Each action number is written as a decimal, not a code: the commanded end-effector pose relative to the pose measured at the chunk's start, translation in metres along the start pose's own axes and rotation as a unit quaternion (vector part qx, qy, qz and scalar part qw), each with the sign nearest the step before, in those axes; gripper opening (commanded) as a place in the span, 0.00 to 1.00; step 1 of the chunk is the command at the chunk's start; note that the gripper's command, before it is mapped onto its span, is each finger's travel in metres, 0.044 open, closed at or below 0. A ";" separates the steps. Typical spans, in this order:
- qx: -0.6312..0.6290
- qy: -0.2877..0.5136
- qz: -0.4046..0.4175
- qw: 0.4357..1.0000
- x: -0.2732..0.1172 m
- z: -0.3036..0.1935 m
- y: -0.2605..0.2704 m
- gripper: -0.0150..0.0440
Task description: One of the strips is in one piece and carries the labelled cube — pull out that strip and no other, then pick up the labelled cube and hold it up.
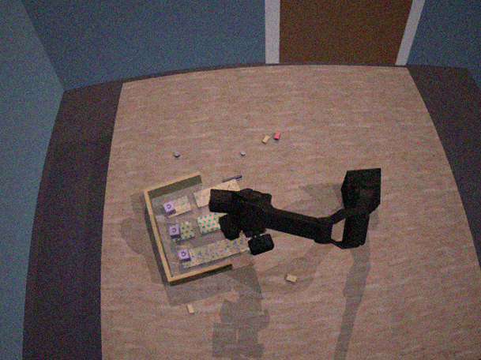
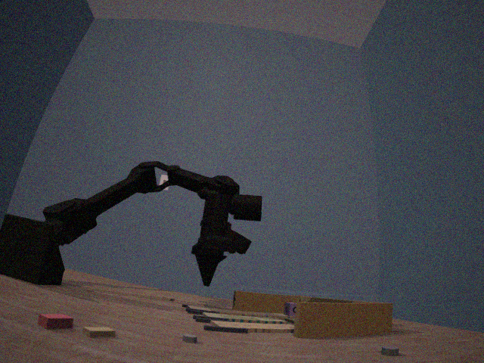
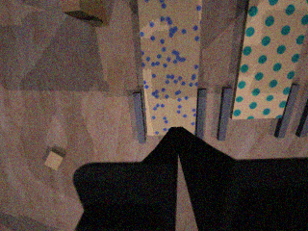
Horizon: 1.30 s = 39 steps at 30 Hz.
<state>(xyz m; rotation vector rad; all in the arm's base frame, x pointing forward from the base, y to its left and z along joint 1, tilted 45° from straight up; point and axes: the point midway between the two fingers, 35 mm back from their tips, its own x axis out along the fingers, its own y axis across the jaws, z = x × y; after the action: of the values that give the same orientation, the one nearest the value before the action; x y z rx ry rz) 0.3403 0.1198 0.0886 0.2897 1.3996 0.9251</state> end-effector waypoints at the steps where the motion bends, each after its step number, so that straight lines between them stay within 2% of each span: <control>1: 0.004 0.004 0.000 1.000 0.008 -0.003 -0.001 0.25; 27: 0.004 0.003 0.002 1.000 0.050 -0.004 0.001 0.25; 39: 0.004 0.003 0.002 1.000 0.051 -0.004 0.002 0.25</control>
<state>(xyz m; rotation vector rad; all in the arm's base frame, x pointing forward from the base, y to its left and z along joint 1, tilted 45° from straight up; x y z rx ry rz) 0.3321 0.1539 0.0537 0.2877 1.4059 0.9237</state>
